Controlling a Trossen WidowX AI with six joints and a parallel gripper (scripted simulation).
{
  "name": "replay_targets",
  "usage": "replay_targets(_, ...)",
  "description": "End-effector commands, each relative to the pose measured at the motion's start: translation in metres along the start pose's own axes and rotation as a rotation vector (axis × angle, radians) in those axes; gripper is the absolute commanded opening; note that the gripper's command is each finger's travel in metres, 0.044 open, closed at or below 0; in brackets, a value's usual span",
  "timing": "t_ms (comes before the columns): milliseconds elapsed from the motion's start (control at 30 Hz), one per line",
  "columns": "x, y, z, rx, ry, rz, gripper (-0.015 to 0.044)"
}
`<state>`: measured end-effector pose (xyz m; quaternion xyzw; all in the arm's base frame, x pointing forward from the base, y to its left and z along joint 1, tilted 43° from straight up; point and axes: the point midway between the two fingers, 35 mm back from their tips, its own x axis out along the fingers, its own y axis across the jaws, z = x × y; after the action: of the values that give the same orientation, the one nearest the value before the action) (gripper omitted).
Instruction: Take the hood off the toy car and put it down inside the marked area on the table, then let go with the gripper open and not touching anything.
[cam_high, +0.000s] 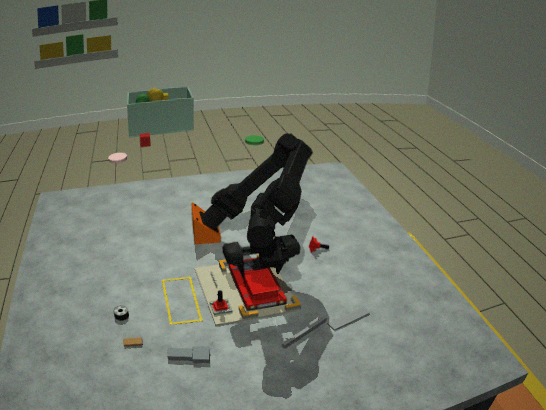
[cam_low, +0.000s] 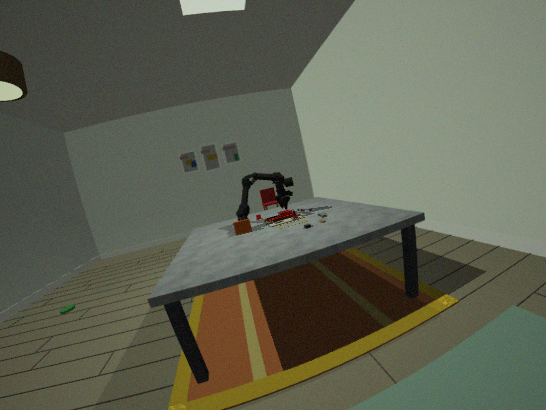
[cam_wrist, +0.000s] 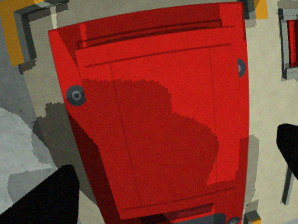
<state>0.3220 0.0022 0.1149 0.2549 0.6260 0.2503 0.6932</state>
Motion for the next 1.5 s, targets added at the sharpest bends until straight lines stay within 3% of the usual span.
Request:
replay_targets(0,0.002,0.000,0.000,0.003,-0.002,0.003,0.0440)
replay_targets(1467,0.024,0.001,-0.001,0.003,-0.003,0.005,0.0440)
